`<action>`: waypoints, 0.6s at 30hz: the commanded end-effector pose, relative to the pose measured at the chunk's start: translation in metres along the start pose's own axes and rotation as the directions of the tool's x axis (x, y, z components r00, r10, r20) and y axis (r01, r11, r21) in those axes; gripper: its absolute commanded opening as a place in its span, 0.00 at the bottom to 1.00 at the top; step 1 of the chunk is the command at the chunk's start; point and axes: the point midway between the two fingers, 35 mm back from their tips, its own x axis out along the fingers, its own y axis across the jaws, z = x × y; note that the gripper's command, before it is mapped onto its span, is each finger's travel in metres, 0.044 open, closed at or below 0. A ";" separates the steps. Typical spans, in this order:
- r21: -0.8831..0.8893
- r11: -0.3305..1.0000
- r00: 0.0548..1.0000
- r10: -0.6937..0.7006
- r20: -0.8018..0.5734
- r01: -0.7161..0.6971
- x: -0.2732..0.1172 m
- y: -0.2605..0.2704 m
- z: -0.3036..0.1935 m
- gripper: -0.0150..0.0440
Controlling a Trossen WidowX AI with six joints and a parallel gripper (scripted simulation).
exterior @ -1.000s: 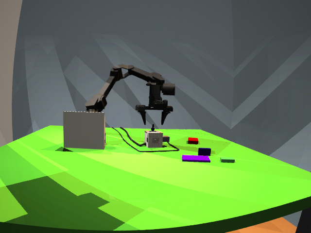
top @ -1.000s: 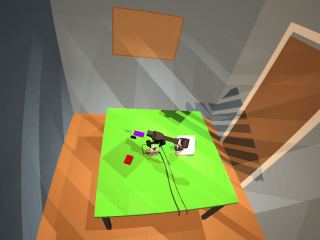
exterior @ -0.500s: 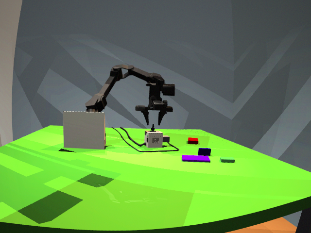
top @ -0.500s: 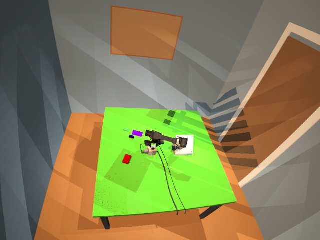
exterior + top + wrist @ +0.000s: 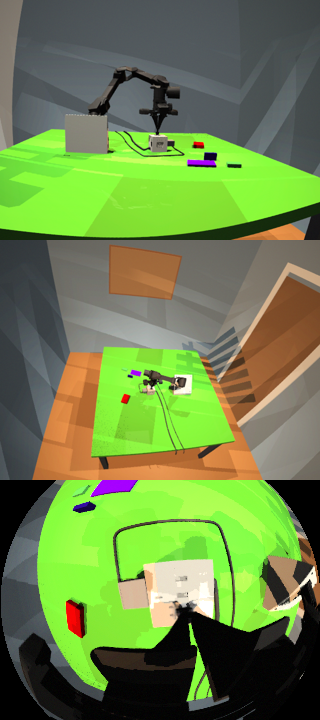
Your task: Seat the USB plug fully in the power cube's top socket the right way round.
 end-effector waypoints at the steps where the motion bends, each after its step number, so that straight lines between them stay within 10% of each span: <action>1: 0.000 1.000 1.000 0.000 0.000 0.000 0.000 0.000 0.000 0.25; 18: 0.000 1.000 1.000 0.000 0.000 0.000 -0.004 0.000 0.000 0.25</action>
